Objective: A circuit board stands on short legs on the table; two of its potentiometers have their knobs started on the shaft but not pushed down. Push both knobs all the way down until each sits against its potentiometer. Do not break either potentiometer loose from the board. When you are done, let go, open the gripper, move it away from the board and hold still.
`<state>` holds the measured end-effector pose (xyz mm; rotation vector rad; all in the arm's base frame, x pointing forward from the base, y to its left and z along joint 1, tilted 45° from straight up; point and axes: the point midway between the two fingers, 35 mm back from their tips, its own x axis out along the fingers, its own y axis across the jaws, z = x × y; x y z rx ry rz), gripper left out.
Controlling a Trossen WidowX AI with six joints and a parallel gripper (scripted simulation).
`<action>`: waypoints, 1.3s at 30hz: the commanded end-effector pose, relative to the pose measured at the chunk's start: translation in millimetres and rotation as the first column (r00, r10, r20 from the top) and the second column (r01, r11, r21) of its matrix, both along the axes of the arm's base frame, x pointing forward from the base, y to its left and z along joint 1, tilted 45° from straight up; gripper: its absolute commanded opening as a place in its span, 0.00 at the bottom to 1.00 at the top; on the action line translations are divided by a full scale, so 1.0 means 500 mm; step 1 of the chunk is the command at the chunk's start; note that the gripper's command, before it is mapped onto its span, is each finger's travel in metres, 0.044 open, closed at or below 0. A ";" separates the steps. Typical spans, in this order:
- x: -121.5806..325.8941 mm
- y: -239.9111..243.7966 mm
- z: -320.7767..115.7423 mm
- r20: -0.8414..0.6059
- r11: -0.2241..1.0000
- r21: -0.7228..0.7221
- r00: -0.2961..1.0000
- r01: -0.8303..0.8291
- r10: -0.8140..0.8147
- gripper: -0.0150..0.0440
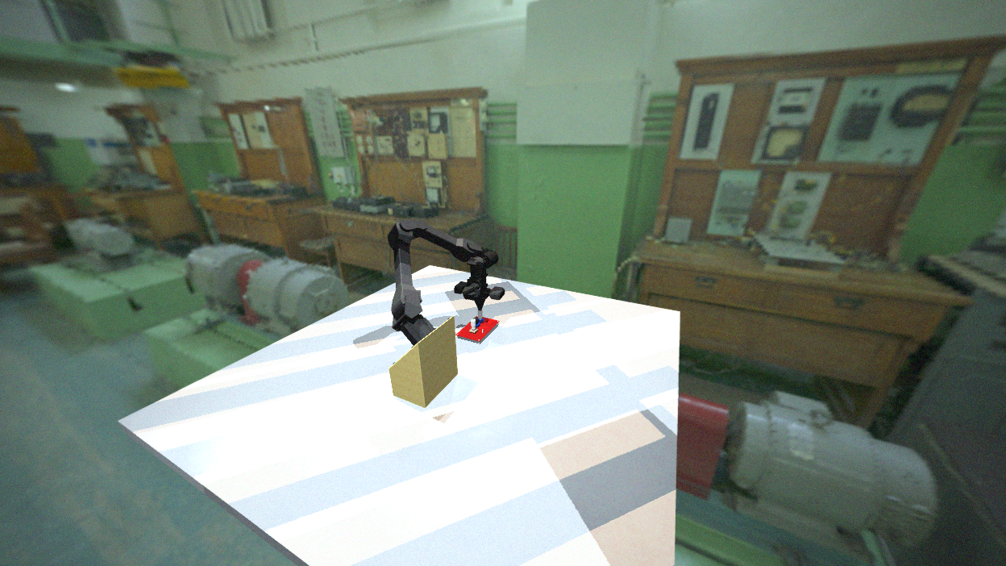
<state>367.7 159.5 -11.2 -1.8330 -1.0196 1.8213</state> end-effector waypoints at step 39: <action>0.004 -0.007 0.014 0.006 0.999 -0.002 0.999 -0.041 0.041 0.25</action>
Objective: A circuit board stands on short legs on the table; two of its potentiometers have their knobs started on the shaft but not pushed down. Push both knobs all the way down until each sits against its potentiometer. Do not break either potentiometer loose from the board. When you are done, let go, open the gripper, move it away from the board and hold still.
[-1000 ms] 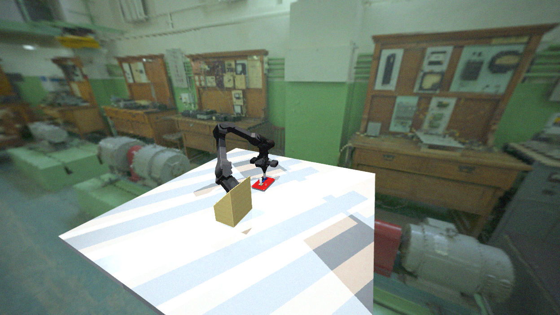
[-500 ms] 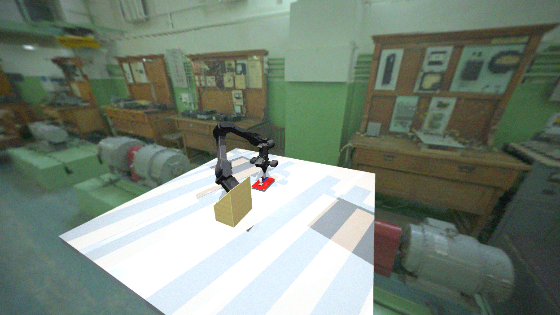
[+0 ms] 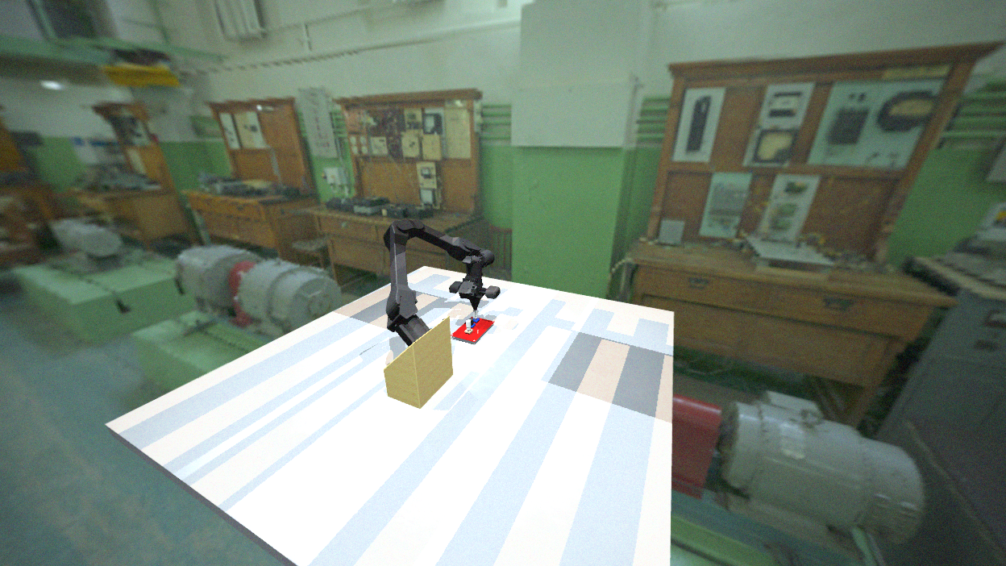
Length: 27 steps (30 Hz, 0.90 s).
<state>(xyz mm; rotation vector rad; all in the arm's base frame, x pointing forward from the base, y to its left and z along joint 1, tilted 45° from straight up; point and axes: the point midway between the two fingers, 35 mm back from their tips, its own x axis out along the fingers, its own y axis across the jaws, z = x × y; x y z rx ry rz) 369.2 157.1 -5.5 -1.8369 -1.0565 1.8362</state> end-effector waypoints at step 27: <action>-0.151 -0.107 0.006 -0.012 1.000 -0.009 1.000 -0.007 0.007 1.00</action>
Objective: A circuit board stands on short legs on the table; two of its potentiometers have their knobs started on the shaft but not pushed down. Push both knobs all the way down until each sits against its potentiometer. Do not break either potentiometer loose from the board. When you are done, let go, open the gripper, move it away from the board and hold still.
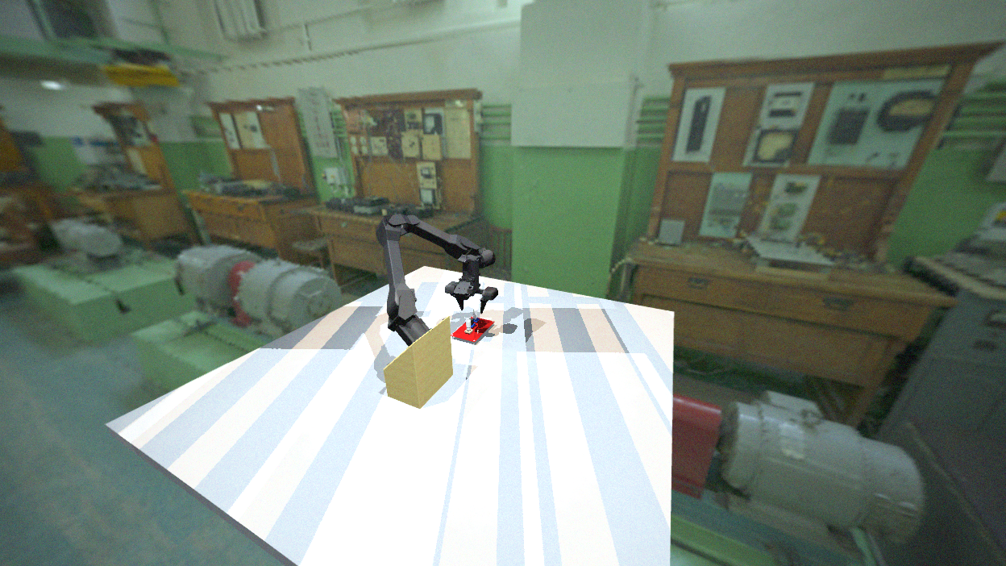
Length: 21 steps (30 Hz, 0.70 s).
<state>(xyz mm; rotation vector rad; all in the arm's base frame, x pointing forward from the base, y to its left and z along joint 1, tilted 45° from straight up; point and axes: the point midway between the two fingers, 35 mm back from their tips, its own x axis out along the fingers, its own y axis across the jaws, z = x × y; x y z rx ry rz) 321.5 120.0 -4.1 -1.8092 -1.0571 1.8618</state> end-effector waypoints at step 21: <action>-0.256 -0.087 -0.011 0.014 1.000 0.000 1.000 0.002 -0.002 1.00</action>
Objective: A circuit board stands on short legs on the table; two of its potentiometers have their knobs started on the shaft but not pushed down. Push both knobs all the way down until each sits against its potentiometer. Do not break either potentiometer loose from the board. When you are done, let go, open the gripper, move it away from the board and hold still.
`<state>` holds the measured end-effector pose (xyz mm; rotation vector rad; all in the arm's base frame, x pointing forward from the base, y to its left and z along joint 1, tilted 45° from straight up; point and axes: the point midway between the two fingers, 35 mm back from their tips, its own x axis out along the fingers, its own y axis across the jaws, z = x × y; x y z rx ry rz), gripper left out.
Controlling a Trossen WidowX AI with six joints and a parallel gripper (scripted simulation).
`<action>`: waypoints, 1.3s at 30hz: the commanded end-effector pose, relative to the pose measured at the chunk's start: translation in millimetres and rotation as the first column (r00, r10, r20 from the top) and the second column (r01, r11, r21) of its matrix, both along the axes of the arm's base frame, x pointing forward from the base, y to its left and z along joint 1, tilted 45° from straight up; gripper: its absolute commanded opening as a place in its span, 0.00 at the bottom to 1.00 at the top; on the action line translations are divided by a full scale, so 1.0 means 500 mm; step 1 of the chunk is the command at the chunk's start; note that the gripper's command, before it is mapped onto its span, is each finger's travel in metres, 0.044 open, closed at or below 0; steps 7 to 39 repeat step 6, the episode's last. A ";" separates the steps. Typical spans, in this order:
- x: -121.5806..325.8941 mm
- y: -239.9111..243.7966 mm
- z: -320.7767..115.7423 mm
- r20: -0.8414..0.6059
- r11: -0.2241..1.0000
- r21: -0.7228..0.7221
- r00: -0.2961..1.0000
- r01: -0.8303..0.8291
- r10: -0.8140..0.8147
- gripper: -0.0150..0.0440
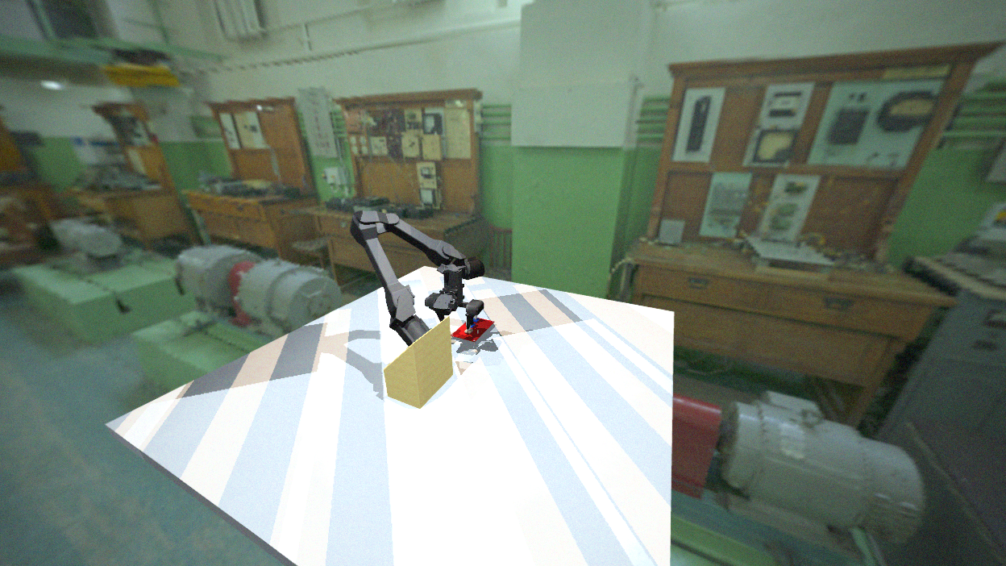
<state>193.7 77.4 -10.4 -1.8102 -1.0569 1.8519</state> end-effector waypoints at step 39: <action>-0.001 -0.002 0.001 0.011 1.000 -0.006 1.000 -0.003 0.003 1.00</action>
